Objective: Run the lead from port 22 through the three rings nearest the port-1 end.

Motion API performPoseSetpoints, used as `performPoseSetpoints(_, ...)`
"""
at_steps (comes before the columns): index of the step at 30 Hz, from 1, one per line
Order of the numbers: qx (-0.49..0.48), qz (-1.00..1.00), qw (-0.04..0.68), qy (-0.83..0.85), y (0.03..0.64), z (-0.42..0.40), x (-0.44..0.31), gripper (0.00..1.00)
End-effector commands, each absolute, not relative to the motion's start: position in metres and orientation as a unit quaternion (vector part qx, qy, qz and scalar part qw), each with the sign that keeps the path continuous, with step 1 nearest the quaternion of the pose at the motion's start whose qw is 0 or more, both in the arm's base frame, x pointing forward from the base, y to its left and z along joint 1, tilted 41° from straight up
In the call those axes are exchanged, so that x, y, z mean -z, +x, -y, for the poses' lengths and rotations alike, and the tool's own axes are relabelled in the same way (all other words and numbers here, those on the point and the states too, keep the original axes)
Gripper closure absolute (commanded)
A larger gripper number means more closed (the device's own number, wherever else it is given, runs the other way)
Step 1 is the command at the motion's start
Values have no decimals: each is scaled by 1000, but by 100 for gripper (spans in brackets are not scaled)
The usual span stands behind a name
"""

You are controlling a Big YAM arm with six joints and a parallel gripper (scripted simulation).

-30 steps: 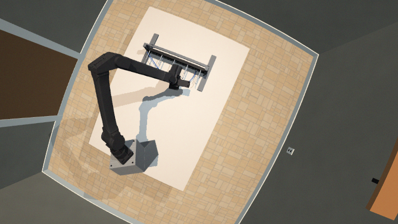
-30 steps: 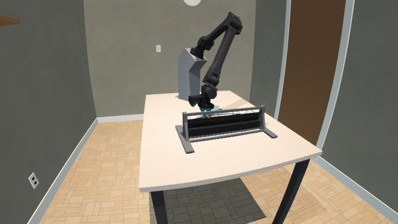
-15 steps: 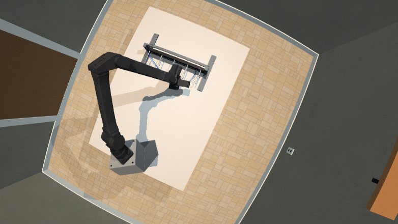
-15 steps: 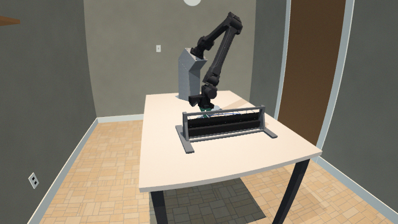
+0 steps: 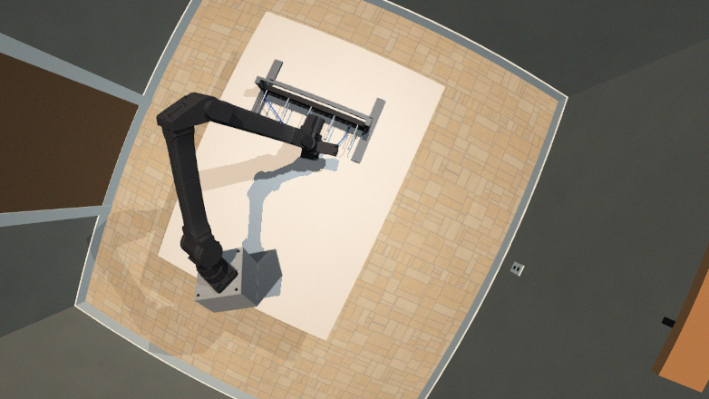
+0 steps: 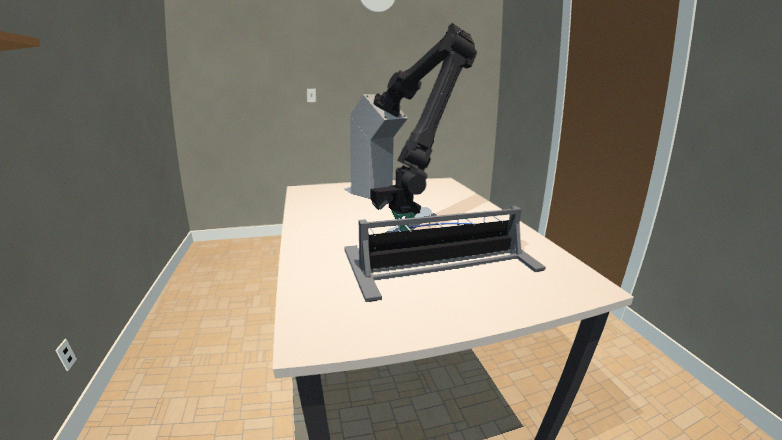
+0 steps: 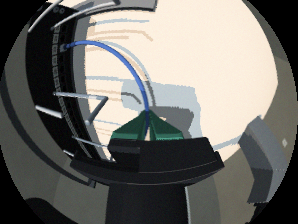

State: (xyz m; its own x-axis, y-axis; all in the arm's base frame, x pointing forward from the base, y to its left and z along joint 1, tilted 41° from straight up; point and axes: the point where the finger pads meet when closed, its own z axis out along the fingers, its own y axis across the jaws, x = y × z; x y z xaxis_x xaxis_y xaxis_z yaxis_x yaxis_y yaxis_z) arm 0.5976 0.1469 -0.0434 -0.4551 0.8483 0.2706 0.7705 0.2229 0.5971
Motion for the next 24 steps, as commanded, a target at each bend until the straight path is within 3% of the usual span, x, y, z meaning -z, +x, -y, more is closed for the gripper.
performPoseSetpoints(1, -345, -781, 56, 518, 600, -154, 49, 100)
performPoseSetpoints(24, -347, -776, 66, 522, 593, -126, 20, 100)
